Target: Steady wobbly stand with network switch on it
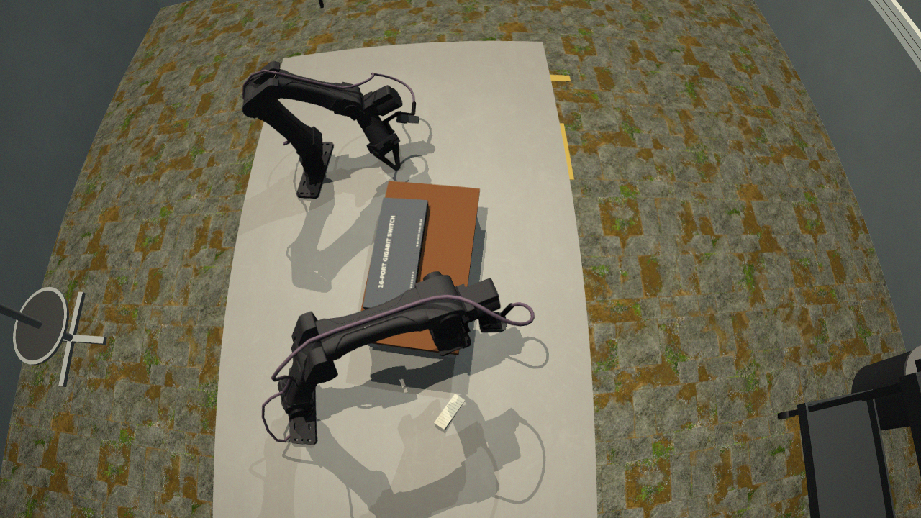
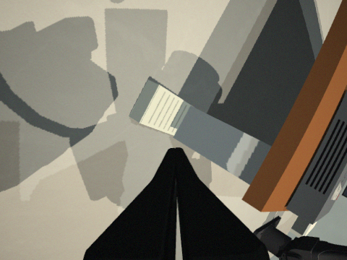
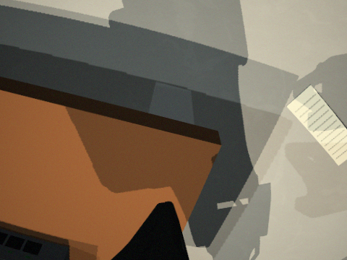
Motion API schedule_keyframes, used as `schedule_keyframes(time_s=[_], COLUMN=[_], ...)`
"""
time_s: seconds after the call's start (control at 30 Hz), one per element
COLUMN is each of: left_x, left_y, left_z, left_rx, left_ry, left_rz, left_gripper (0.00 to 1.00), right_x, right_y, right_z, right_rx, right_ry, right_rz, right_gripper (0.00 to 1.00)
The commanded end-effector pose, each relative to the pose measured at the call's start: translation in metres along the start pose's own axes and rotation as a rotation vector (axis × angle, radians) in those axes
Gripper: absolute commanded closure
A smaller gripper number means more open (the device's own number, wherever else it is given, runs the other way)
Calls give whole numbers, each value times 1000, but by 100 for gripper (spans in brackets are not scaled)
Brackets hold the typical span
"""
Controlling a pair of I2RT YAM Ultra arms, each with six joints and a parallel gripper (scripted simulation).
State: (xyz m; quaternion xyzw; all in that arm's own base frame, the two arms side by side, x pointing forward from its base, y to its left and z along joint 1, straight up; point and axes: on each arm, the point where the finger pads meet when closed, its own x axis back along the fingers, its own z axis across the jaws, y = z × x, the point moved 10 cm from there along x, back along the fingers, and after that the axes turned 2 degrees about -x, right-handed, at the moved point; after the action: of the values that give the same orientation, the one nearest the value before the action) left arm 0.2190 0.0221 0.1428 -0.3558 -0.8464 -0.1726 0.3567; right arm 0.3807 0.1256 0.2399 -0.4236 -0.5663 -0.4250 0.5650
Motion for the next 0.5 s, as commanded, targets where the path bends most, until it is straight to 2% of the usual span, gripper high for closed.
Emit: schedule_keyframes(time_s=[0.0,0.2,0.27,0.33,0.47], left_x=[10,15,15,9,27], left_y=[13,23,23,30,42], left_z=[-22,-34,-34,-35,-65], left_rx=[-106,-235,-235,-265,-450], left_ry=[-37,-23,-23,2,-1], left_rz=[-77,-165,-165,-172,-323], left_gripper=[100,100,100,100,100], right_x=[9,24,24,31,53], right_y=[-5,0,0,1,-1], right_z=[-8,-16,-16,-20,-34], right_rx=[-21,-45,-45,-56,-92], right_ry=[-9,-7,-7,2,-8], right_rz=[-40,-209,-209,-283,-484], right_gripper=[100,100,100,100,100])
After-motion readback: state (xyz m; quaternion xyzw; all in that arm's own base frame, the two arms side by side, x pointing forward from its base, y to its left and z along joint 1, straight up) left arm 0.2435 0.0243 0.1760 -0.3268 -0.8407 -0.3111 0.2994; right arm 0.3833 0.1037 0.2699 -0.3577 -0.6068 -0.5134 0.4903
